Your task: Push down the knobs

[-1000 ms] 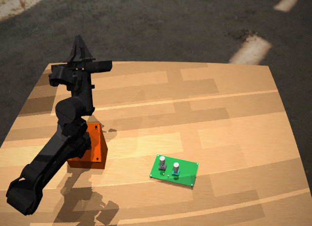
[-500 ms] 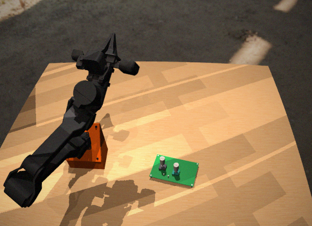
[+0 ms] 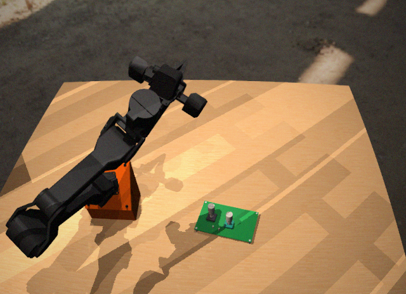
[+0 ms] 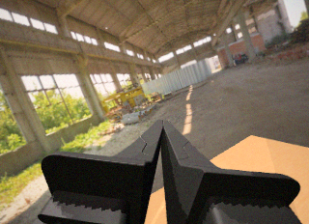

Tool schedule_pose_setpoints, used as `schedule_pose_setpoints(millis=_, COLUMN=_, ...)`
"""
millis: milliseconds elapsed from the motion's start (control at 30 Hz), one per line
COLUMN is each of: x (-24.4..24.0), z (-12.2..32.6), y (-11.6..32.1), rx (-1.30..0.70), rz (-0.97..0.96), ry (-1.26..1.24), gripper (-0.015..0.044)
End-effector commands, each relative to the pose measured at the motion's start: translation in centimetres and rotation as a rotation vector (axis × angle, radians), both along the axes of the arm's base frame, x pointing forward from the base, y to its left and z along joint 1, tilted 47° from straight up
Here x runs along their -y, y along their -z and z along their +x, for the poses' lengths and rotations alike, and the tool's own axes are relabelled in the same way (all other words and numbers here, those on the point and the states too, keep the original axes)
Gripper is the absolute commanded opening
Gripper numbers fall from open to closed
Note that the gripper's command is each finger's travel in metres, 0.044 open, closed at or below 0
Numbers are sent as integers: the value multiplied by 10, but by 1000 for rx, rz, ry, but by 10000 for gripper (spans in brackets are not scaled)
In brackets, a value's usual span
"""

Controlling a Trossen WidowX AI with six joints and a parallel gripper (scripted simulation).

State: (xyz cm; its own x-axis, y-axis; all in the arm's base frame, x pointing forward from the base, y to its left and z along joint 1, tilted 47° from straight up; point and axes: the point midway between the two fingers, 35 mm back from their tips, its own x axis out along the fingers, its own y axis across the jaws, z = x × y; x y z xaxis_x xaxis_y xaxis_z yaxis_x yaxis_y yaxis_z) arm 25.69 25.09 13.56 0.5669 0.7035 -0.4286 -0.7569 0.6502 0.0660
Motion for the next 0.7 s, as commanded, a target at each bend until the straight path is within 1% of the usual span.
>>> schedule_pose_setpoints(millis=0, x=13, z=16, y=14, rx=-91, rz=-45, ry=112, gripper=0)
schedule_pose_setpoints(millis=333, x=50, z=40, y=46, rx=-289, rz=-151, ry=371, gripper=0)
schedule_pose_setpoints(millis=667, x=94, z=53, y=71, rx=-456, rz=-265, ry=644, gripper=0)
